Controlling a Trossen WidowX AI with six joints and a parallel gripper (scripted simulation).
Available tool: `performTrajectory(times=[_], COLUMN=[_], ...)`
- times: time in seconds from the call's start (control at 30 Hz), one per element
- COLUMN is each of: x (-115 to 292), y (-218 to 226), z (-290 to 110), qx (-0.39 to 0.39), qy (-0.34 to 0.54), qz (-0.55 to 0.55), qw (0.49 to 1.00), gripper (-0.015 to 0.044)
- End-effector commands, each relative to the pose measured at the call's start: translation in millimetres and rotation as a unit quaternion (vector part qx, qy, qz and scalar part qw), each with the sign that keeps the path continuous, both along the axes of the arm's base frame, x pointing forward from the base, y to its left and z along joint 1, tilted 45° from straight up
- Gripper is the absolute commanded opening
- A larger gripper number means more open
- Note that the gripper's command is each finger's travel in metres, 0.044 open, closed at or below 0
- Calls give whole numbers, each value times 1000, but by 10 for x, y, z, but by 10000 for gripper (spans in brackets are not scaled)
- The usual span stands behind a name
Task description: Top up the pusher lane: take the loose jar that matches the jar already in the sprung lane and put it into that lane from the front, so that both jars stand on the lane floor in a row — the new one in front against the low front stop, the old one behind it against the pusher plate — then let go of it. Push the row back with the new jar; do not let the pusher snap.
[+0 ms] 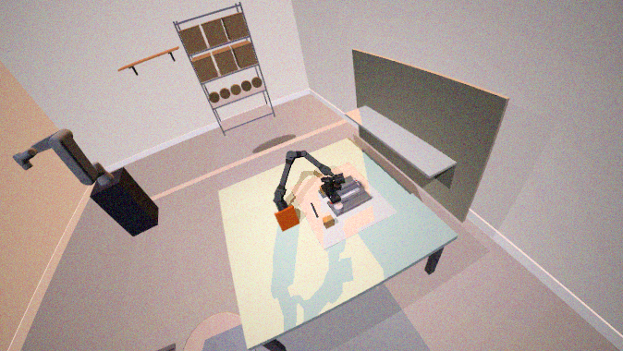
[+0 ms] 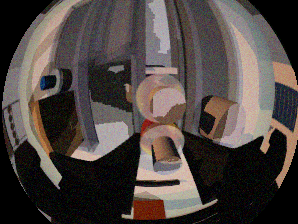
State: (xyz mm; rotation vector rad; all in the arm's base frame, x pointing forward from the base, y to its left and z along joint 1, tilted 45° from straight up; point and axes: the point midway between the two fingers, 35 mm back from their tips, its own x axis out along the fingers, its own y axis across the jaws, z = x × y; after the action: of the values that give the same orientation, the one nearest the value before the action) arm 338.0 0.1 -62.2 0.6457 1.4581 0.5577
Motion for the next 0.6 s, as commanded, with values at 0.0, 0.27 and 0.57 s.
performTrajectory(times=[0.0, 0.27, 0.57], x=[27, 23, 23], y=[44, 60, 61], z=[-2, -18, -18], qx=[4, 4, 4], qy=[-6, -6, -6], qz=[2, 2, 2], qw=[1000, 1000, 1000], gripper=[0, 0, 0])
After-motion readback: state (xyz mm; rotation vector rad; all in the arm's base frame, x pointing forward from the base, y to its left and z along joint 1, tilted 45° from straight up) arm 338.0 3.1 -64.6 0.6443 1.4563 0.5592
